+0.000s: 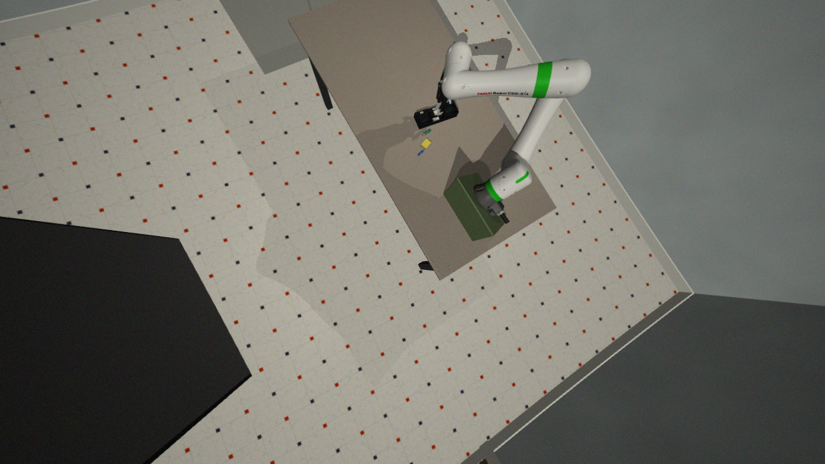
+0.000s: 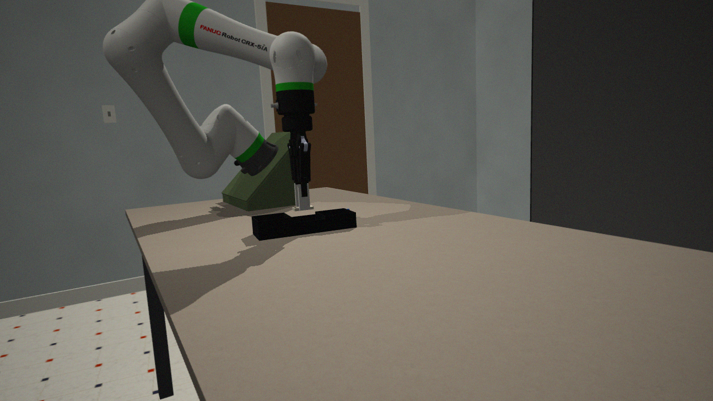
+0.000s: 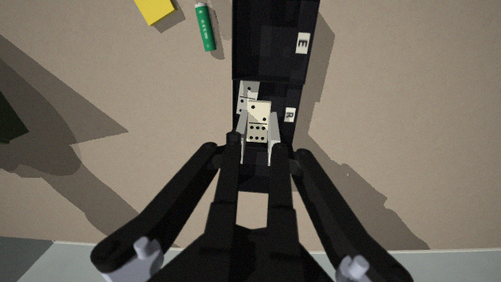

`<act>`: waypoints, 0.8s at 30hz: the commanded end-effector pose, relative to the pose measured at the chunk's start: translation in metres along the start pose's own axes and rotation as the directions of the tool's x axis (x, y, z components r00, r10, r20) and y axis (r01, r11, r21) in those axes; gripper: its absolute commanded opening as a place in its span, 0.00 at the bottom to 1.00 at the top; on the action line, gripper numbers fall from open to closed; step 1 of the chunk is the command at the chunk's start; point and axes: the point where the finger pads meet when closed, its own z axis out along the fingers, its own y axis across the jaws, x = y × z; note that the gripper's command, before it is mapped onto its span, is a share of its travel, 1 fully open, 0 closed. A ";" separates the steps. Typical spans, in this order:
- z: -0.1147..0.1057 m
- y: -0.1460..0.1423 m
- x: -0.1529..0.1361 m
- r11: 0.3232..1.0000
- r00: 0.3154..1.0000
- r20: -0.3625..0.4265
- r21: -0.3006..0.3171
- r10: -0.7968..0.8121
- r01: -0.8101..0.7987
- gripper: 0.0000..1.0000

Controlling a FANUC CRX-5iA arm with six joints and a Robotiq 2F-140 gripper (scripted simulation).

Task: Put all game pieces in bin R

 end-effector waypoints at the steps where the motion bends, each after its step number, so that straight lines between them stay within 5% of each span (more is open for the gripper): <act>1: 0.007 0.000 0.000 1.000 1.000 0.000 -0.001 0.000 0.000 0.13; 24: 0.016 0.000 0.000 1.000 1.000 0.000 -0.001 0.000 0.000 0.19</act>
